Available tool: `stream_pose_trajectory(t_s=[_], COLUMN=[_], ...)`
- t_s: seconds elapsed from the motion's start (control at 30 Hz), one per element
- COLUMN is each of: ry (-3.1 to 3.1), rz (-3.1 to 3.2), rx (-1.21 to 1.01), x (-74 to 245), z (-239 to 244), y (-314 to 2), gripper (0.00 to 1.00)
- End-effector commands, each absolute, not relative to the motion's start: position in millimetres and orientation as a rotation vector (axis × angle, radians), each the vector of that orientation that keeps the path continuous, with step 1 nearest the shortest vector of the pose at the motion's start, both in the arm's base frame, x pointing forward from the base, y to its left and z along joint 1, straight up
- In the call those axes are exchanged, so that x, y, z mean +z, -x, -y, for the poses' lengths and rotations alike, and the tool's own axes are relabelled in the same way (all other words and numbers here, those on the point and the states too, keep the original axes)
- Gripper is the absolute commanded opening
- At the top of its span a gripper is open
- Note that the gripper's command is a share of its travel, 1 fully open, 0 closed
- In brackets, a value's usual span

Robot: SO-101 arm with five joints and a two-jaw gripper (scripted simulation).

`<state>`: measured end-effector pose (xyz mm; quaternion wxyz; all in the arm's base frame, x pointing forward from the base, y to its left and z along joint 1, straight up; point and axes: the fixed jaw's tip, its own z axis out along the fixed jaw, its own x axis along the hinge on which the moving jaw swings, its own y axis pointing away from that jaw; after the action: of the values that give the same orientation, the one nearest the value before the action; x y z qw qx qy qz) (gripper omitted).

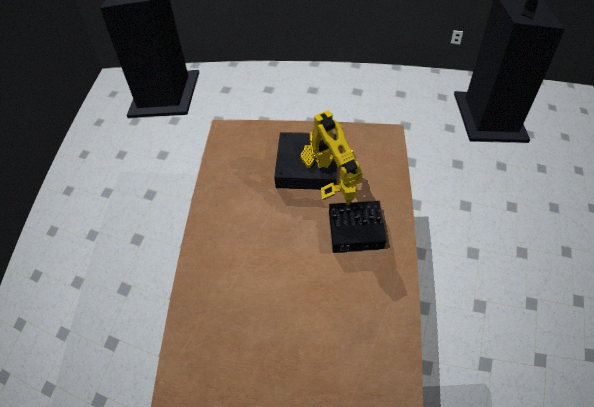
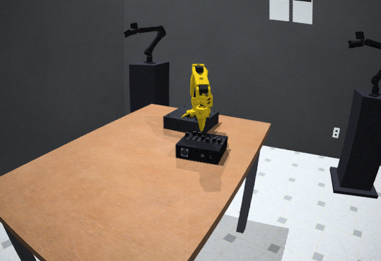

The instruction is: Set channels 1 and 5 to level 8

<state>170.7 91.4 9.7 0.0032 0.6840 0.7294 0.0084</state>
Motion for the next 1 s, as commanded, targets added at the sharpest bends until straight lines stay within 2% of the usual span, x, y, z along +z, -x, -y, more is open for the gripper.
stream_pose_trajectory(t_s=[0.0,0.97], ry=[-2.151,-2.151], rz=[-2.289,-2.289], rx=[0.003,0.003], x=[4.0,-3.0], z=[-88.7,-88.8], y=[-169.3,-172.0], gripper=[0.00,0.00])
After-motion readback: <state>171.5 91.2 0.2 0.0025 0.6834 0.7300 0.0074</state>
